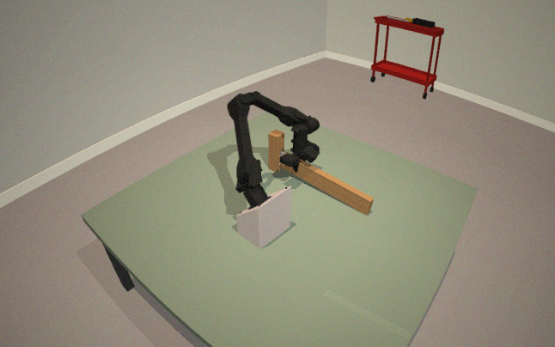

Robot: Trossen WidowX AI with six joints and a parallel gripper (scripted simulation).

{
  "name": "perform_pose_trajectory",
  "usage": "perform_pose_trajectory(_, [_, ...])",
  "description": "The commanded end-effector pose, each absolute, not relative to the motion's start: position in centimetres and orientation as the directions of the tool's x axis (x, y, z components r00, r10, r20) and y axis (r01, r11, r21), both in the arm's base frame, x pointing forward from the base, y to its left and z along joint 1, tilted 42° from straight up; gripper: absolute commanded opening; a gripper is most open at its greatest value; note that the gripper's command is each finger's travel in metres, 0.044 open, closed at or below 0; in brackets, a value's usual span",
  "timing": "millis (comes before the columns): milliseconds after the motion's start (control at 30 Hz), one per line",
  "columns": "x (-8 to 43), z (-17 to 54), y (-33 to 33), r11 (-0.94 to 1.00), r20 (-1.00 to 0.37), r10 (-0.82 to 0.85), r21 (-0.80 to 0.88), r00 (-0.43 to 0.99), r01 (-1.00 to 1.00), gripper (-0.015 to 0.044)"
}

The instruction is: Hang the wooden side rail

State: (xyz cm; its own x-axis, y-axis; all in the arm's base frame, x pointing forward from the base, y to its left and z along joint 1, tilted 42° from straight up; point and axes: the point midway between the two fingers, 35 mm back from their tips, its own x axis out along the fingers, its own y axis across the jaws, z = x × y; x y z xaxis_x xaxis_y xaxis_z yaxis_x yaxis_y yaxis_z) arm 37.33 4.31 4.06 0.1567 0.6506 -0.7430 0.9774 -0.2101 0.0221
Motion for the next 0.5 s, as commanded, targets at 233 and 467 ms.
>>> perform_pose_trajectory(233, [37.67,4.45,4.14,-0.221,-0.742,0.648,0.03,0.169,0.975,0.0])
perform_pose_trajectory(467, [37.61,4.46,4.25,-0.221,-0.742,0.648,0.03,0.169,0.975,0.0])
